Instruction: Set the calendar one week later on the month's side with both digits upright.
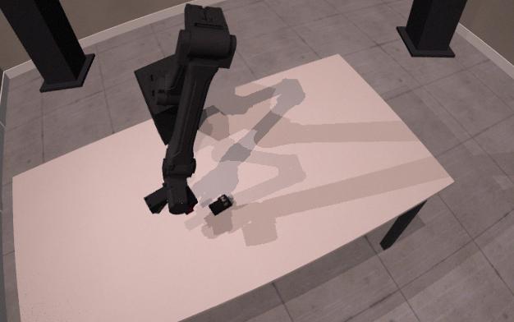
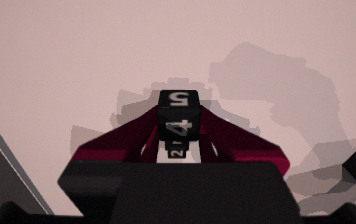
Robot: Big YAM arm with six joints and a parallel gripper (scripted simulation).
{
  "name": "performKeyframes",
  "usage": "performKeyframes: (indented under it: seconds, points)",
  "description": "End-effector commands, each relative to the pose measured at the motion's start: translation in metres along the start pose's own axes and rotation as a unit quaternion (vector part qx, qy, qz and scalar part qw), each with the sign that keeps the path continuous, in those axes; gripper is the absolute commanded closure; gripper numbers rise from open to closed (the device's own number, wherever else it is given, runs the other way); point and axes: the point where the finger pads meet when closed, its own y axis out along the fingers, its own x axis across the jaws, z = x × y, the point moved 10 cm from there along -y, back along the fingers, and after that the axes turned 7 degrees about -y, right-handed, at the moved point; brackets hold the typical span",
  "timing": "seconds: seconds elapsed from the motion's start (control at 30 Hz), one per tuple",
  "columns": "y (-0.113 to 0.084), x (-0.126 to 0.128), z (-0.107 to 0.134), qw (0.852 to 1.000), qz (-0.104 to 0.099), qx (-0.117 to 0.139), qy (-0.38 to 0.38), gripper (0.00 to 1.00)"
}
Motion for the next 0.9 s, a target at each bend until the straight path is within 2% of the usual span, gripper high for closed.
performKeyframes:
  seconds: [0.0, 0.43, 0.5, 0.73, 0.87]
  points:
    - [0.008, 0.004, 0.002, 1.000, -0.007, 0.000, 0.001, 0.75]
    - [0.067, 0.004, 0.003, 1.000, -0.006, 0.001, 0.001, 0.75]
    - [0.067, 0.004, 0.003, 1.000, -0.006, 0.001, 0.001, 0.75]
    - [0.089, 0.003, 0.004, 1.000, -0.006, 0.001, 0.001, 0.75]
    - [0.090, -0.002, 0.007, 1.000, -0.001, 0.004, 0.003, 0.75]
